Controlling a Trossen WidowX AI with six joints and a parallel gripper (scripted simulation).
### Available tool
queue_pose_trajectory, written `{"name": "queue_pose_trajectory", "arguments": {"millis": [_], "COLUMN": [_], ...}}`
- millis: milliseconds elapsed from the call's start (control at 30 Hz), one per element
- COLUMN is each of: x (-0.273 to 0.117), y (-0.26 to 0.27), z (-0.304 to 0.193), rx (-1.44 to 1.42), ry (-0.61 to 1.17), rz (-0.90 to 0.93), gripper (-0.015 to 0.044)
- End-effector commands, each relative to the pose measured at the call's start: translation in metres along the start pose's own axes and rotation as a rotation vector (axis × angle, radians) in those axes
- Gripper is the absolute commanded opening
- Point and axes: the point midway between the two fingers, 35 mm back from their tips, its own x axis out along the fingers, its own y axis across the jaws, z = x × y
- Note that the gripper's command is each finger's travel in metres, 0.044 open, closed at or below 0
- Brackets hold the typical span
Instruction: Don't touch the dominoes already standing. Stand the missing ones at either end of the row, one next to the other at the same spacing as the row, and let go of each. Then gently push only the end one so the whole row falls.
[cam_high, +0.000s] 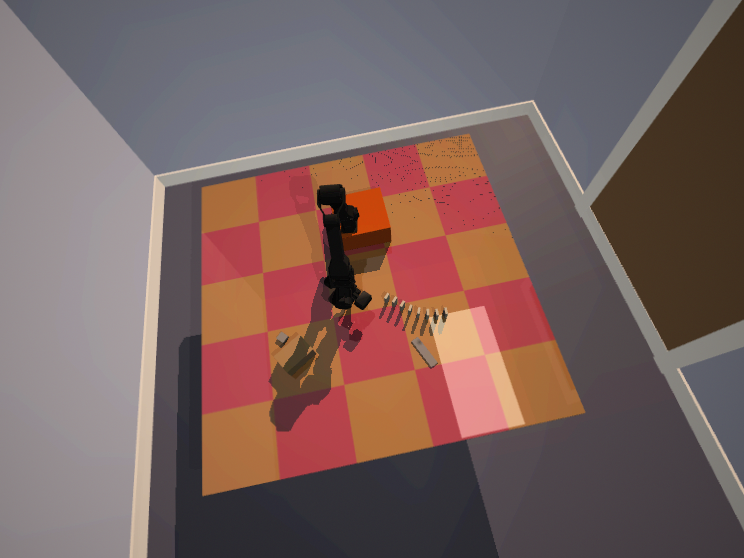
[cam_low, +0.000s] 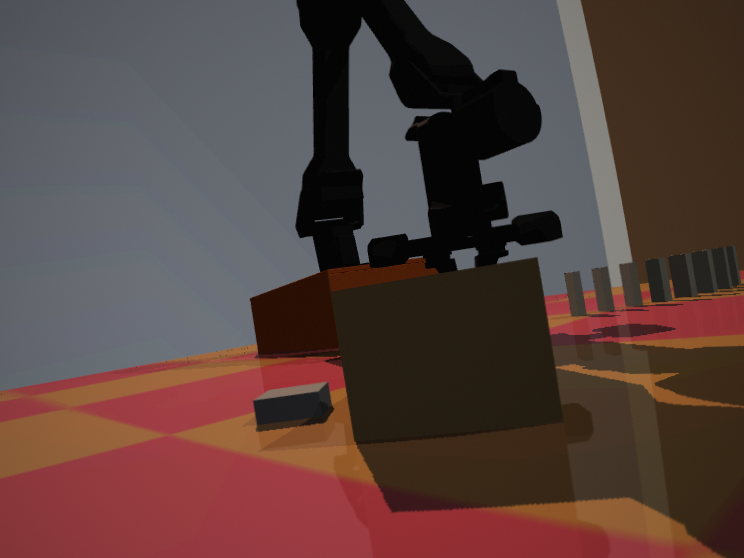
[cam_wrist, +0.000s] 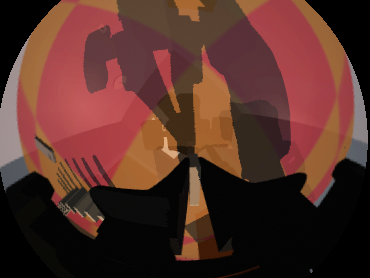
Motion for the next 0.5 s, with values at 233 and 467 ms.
{"name": "queue_pose_trajectory", "arguments": {"millis": [233, 467], "x": [-0.129, -0.148], "y": [-0.007, -0.008], "z": [0.005, 0.005], "rx": [-0.005, -0.005], "ry": [-0.018, -0.018], "rz": [0.007, 0.007], "gripper": [0.0027, 0.0027]}}
